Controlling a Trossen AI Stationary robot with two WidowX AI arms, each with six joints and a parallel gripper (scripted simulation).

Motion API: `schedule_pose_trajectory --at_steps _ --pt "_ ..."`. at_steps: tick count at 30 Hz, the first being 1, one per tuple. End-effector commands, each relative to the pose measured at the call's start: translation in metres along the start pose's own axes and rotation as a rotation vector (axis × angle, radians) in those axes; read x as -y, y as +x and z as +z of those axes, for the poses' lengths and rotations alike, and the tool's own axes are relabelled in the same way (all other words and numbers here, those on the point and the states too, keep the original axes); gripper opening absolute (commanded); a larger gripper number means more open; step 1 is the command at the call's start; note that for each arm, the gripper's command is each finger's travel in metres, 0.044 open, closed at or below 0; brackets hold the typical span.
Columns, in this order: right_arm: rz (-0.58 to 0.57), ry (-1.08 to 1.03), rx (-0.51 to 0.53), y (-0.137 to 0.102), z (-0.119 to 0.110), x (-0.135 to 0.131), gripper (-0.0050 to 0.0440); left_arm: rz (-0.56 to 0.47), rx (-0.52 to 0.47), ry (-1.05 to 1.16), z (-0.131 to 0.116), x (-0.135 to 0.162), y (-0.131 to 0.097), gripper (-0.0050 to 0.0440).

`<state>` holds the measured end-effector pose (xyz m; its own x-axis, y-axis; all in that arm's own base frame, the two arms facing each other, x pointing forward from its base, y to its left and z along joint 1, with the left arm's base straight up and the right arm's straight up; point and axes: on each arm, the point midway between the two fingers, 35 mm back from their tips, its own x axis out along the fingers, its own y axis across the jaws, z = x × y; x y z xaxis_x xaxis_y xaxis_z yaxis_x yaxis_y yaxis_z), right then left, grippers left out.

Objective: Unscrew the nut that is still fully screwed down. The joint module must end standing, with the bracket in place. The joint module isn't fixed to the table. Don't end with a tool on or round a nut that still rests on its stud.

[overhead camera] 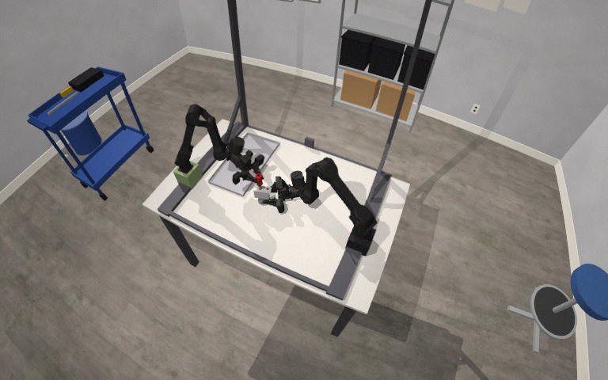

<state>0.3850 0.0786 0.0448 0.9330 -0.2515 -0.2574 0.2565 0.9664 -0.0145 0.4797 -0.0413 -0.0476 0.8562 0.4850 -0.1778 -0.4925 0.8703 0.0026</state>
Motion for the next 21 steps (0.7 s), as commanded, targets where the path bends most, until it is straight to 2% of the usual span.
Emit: schedule_pose_trajectory --at_steps 1,16,20,21 --pt "0.009 0.037 0.034 -0.0003 0.0167 -0.0031 0.0135 -0.002 0.027 -0.027 0.0157 0.0042 0.0034 0.0245" --pt "0.007 0.026 0.025 -0.0001 0.0130 -0.0028 0.0135 -0.002 0.027 -0.027 0.0157 0.0042 0.0034 0.0245" --pt "0.009 0.035 0.037 0.0004 0.0190 -0.0043 0.0135 -0.002 0.027 -0.027 0.0157 0.0042 0.0034 0.0245" --pt "0.006 0.024 0.024 0.0001 0.0127 -0.0031 0.0135 -0.002 0.027 -0.027 0.0157 0.0042 0.0034 0.0245"
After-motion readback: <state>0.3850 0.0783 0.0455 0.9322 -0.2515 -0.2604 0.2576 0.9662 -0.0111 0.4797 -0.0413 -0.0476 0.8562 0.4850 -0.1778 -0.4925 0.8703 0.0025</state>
